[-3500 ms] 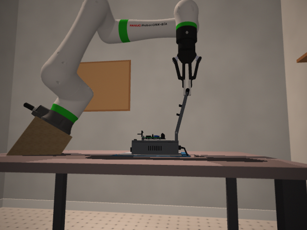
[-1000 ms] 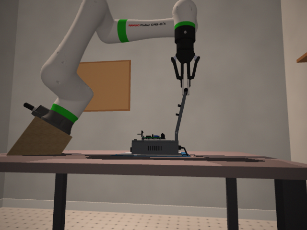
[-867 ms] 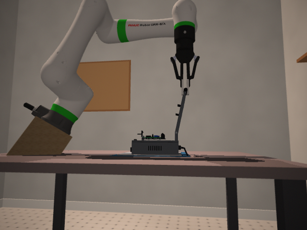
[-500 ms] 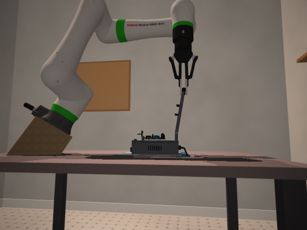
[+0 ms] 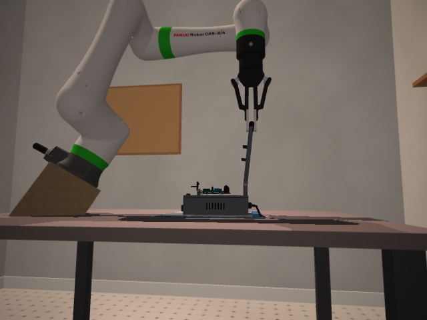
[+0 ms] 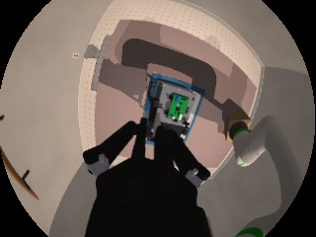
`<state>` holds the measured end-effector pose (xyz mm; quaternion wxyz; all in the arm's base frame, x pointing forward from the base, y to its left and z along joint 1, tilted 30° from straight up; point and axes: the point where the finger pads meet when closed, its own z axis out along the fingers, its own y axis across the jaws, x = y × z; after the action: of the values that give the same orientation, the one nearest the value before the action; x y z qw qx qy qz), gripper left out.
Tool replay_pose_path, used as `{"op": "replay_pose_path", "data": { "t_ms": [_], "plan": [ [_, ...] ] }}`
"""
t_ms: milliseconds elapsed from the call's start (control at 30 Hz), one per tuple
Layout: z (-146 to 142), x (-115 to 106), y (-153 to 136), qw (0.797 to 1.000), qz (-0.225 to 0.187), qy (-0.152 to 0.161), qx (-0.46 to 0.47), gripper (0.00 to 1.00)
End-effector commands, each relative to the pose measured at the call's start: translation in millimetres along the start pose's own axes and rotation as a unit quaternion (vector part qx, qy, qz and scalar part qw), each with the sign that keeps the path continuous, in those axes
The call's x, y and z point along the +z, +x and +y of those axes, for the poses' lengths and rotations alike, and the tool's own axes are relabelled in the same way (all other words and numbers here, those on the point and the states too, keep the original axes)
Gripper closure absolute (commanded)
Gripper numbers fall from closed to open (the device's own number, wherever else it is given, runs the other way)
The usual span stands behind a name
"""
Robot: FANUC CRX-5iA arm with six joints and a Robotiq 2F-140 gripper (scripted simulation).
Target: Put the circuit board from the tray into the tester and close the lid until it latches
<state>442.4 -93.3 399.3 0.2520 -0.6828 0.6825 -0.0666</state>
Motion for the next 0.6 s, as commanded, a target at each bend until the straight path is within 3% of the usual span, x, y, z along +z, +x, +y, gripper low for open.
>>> {"op": "replay_pose_path", "data": {
  "t_ms": [0, 567],
  "plan": [
    [2.6, -0.4, 0.1, 1.000, 0.000, 0.000, 0.000, 1.00],
    [22.0, -1.2, 0.1, 1.000, 0.000, 0.000, 0.000, 1.00]
  ]
}}
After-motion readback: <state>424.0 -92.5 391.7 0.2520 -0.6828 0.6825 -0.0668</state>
